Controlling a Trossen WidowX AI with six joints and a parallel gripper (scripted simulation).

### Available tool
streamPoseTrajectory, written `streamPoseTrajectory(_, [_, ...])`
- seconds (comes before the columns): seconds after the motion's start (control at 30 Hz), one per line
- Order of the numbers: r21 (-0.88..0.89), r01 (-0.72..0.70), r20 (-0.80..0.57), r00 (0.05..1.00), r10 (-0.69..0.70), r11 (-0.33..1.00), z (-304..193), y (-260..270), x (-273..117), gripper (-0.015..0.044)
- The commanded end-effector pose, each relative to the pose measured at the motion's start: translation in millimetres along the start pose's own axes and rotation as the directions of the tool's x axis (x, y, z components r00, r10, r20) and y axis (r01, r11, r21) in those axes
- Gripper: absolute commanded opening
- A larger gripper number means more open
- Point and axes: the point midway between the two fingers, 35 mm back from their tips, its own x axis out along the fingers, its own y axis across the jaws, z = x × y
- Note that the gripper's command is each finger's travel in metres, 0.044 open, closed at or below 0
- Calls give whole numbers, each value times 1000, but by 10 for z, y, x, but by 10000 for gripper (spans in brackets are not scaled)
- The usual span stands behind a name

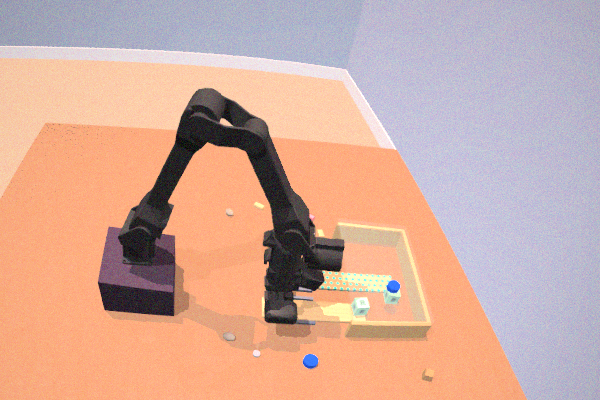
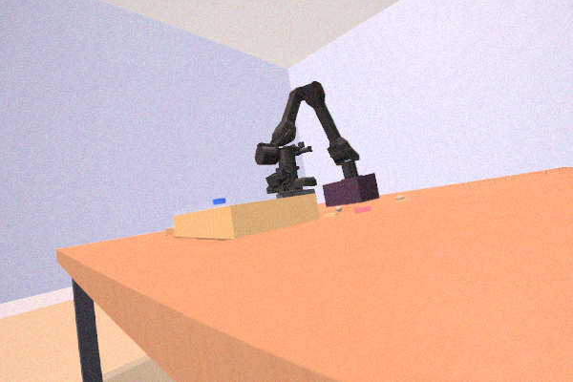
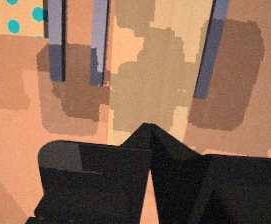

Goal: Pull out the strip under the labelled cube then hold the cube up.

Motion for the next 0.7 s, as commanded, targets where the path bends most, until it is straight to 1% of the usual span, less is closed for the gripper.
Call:
streamPoseTrajectory(0.0, [-6,-4,-28,1000,4,1000,-143,11,47,0])
streamPoseTrajectory(0.67, [-6,-4,-31,1000,4,1000,-442,16,44,0])
